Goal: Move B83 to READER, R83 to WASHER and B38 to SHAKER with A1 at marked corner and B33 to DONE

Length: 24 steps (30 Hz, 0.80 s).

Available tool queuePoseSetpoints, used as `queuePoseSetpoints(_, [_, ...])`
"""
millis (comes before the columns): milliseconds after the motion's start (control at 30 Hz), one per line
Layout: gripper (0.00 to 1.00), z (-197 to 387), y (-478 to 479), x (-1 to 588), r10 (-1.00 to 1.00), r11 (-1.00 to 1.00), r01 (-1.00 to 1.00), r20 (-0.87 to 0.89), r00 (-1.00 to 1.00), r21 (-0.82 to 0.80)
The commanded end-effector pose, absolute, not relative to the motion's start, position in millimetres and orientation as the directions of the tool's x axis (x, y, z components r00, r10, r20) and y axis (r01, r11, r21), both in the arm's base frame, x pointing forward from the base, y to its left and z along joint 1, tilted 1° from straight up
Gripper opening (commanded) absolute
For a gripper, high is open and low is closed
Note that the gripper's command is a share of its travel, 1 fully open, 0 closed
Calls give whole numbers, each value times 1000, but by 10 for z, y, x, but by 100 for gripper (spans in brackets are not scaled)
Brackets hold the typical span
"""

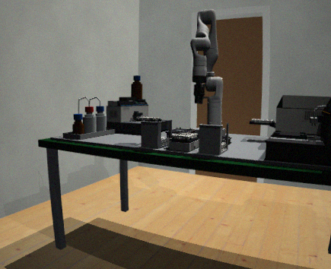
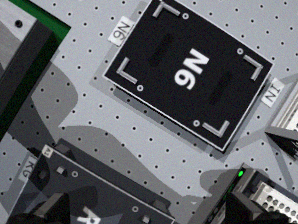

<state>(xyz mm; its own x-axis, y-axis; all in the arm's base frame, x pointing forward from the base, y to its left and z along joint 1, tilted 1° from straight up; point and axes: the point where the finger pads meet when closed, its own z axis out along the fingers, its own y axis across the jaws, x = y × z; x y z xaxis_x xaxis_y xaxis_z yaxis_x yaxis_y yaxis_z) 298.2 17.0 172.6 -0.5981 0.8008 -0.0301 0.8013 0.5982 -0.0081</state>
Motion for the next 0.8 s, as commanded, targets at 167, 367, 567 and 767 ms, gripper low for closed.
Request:
queuePoseSetpoints(167, [100, 1730, 168, 2985, 577, 817, 577, -12, -817, -3])
queuePoseSetpoints(367, [100, 1730, 168, 2985, 391, 920, 391, -12, -920, -5])
queuePoseSetpoints(567, [100, 1730, 168, 2985, 194, 981, 194, -10, -981, -7])
queuePoseSetpoints(767, [100, 1730, 168, 2985, 36, 999, 36, -9, -999, -9])
